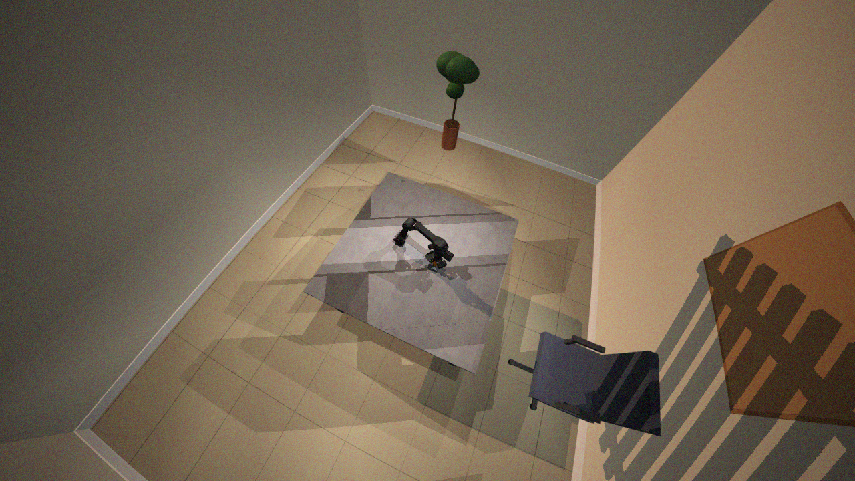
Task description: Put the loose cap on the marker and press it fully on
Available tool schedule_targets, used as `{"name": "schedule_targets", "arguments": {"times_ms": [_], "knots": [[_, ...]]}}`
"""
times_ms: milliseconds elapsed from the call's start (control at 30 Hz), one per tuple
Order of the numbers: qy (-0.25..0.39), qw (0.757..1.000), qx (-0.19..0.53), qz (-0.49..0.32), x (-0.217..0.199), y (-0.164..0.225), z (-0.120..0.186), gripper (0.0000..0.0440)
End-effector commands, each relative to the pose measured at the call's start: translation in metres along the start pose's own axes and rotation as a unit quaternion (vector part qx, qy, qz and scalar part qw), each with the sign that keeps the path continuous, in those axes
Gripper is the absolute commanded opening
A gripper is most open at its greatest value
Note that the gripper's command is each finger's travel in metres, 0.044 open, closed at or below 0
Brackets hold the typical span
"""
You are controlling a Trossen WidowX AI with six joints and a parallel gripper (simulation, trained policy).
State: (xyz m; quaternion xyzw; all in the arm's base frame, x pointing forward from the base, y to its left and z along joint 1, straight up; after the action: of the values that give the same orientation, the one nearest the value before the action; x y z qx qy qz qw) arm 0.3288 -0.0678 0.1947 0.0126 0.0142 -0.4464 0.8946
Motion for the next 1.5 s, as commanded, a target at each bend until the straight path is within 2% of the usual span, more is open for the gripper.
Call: {"name": "schedule_targets", "arguments": {"times_ms": [0, 933, 1467], "knots": [[0.005, 1.0, -0.003, 0.012, -0.003, -0.001, -0.004, 0.0048], [0.003, 0.996, -0.004, 0.094, -0.009, 0.006, -0.019, 0.0088], [0.012, 0.989, -0.02, 0.148, -0.01, 0.002, -0.029, 0.0157]]}}
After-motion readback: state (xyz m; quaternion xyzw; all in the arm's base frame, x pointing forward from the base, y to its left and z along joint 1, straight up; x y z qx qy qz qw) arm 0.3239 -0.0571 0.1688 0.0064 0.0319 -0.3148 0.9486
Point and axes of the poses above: the point midway between the two fingers, 35 mm back from their tips, its own z axis back along the fingers, its own x axis across the jaws, y = z × x, the point moved 5 cm from there along z, back along the fingers, and after that the axes turned 11 degrees about -z, right-handed, at the moved point
